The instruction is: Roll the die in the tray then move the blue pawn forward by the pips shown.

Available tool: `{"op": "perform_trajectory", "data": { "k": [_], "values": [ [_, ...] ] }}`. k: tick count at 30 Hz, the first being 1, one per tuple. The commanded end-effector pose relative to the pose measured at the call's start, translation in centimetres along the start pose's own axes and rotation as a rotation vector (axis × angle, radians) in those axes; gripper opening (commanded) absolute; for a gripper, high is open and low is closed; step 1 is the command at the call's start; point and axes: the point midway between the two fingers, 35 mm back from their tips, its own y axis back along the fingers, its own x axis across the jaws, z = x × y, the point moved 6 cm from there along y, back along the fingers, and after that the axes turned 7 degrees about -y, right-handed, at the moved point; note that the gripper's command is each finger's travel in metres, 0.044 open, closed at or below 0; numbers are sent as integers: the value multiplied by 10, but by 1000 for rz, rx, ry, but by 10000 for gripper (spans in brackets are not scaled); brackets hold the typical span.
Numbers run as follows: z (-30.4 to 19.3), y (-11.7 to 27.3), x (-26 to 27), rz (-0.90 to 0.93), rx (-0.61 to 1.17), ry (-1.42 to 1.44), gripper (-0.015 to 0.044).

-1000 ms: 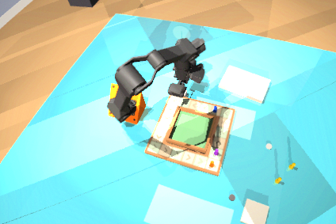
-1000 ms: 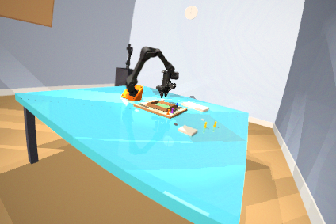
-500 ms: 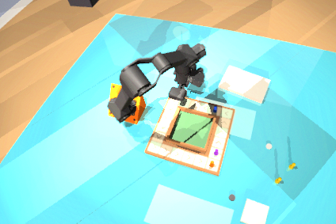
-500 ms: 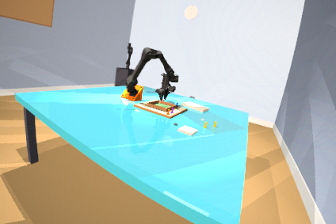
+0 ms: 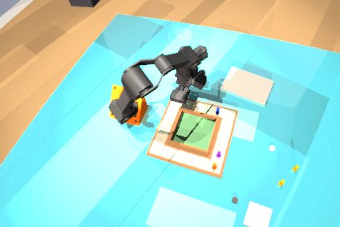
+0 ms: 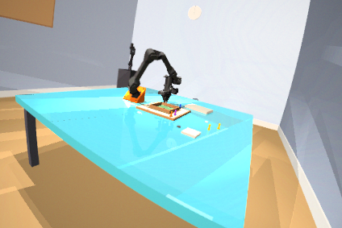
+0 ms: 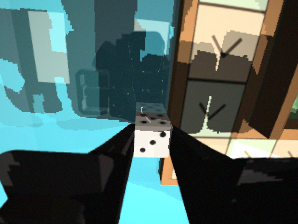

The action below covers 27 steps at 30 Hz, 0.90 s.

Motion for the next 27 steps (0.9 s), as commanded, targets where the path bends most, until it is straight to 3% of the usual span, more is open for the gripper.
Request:
{"op": "perform_trajectory", "data": {
  "k": [1,4,27],
  "values": [
    [-1,-2,2,10,9,1,64],
    [-1,2,4,21,-7,-8,0],
    [-11,121,-3,14,12,4,0]
  ]
}}
